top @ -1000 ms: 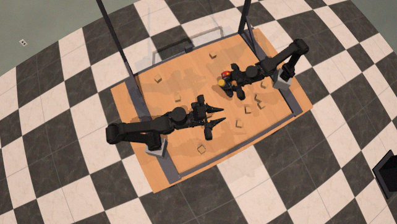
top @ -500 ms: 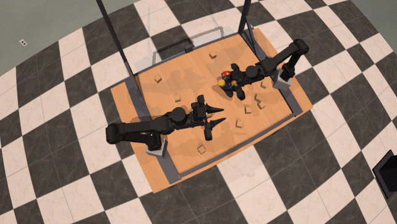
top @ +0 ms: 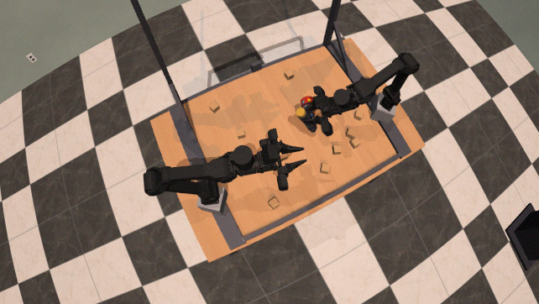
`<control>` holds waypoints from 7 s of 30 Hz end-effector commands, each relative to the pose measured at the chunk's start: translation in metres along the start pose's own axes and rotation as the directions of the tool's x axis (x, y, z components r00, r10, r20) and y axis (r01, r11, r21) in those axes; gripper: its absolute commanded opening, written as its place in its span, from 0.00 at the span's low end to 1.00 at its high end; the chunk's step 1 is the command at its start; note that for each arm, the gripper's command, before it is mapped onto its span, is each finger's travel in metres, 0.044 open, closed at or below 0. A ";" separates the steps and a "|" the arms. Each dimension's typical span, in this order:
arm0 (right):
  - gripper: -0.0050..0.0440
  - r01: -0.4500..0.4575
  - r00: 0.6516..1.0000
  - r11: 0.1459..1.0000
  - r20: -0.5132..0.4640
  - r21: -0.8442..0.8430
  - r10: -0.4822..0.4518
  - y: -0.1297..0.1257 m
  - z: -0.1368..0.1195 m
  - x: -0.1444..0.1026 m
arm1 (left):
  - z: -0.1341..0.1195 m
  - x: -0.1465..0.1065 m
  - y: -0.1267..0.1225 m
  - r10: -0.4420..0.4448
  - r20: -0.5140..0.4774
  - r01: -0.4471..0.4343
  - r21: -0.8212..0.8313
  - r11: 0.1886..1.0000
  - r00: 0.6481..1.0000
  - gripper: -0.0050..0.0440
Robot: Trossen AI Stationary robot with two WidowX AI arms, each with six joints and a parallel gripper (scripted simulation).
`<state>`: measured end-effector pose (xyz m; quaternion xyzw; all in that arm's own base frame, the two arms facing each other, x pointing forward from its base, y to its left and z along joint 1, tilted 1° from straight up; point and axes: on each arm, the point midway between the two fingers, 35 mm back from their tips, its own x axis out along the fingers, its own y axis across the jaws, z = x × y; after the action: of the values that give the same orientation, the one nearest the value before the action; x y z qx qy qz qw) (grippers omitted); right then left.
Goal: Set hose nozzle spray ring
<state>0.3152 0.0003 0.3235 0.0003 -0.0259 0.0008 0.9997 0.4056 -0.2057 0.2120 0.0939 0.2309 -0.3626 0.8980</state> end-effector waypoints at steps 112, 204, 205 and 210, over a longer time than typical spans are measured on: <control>0.45 0.004 1.000 1.000 0.013 -0.002 -0.004 0.000 0.006 0.000 | -0.134 -0.075 -0.049 -0.296 0.007 0.293 0.098 0.951 0.955 0.45; 0.45 0.004 1.000 1.000 0.013 -0.002 -0.004 0.000 0.006 0.000 | -0.239 -0.091 -0.074 -0.440 -0.034 0.441 0.109 0.891 0.897 0.45; 0.45 0.004 1.000 1.000 0.013 -0.002 -0.004 0.000 0.006 0.000 | -0.240 -0.091 -0.074 -0.440 -0.034 0.441 0.109 0.891 0.897 0.45; 0.45 0.004 1.000 1.000 0.013 -0.002 -0.004 0.000 0.006 0.000 | -0.245 -0.088 -0.074 -0.439 -0.034 0.440 0.108 0.891 0.898 0.45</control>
<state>0.3156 0.0002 0.3228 0.0003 -0.0250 0.0001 0.9997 0.2118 -0.1222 0.0405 0.0925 0.2355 -0.5677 0.7834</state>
